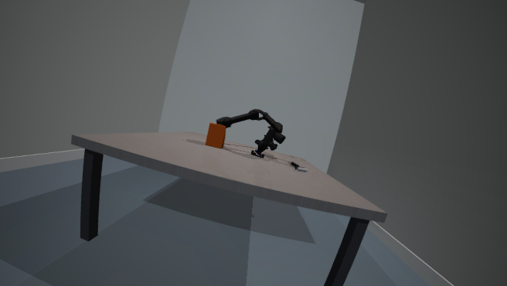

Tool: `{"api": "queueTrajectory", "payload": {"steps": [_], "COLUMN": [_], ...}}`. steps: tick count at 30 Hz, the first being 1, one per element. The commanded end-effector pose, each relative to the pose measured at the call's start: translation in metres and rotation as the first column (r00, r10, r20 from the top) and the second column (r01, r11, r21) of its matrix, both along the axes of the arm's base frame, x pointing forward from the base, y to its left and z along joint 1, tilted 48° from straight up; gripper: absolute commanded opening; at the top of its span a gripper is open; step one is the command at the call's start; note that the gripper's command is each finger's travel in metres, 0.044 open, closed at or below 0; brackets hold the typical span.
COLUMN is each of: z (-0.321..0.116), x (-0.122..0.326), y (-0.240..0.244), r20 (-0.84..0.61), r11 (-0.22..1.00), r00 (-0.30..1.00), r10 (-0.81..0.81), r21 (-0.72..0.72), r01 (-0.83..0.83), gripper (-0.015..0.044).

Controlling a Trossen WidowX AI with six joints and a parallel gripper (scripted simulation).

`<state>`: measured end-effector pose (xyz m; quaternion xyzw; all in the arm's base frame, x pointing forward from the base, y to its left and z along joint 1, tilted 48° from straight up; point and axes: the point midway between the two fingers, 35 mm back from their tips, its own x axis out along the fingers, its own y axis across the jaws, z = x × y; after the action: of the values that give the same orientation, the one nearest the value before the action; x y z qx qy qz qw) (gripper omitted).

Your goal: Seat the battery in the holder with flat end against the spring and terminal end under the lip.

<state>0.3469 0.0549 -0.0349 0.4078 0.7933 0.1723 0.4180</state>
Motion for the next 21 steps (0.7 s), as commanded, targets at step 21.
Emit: {"api": "queueTrajectory", "payload": {"steps": [21], "z": [-0.0021], "x": [-0.0017], "y": [0.0032], "r20": [0.062], "r11": [0.996], "r00": [0.997], "r10": [-0.052], "r21": [-0.067], "r01": [0.056], "gripper": [0.0062]}}
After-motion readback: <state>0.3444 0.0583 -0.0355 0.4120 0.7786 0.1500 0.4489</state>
